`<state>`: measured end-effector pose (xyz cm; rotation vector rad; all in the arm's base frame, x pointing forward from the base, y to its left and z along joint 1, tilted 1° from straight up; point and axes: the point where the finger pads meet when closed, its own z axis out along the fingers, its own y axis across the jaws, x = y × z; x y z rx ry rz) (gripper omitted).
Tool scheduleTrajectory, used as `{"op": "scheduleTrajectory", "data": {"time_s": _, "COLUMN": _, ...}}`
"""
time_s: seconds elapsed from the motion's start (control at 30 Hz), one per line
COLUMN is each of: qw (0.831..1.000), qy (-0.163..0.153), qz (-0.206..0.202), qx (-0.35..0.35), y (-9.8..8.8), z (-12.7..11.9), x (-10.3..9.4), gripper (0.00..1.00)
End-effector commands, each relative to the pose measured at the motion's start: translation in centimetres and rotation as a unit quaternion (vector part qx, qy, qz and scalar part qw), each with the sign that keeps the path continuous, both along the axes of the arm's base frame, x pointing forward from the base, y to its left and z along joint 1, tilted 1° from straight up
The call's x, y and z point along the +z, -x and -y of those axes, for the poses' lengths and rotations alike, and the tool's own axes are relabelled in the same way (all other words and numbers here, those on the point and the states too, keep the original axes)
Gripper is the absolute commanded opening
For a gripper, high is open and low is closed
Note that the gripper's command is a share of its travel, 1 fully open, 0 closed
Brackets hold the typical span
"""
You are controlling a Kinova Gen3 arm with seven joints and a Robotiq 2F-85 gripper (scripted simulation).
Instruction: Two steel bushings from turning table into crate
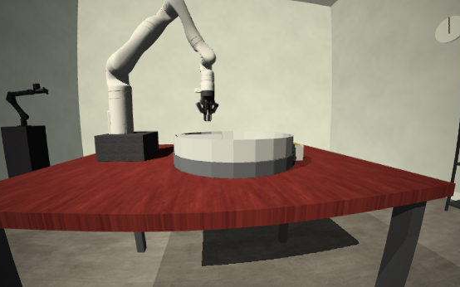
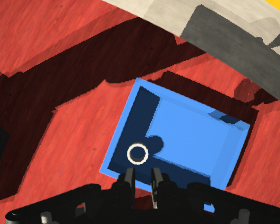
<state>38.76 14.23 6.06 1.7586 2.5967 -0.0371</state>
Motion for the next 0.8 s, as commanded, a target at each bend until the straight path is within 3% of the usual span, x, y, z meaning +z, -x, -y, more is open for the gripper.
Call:
{"op": "scheduleTrajectory", "data": {"time_s": 0.0, "qw": 1.000, "qy": -0.001, "qz": 0.005, "qx": 0.002, "y": -0.25, "z": -0.19, "x": 0.56, "gripper": 0.16}}
{"op": "scheduleTrajectory", "data": {"time_s": 0.77, "qw": 1.000, "qy": -0.001, "qz": 0.003, "qx": 0.001, "y": -0.13, "z": -0.19, "x": 0.34, "gripper": 0.16}}
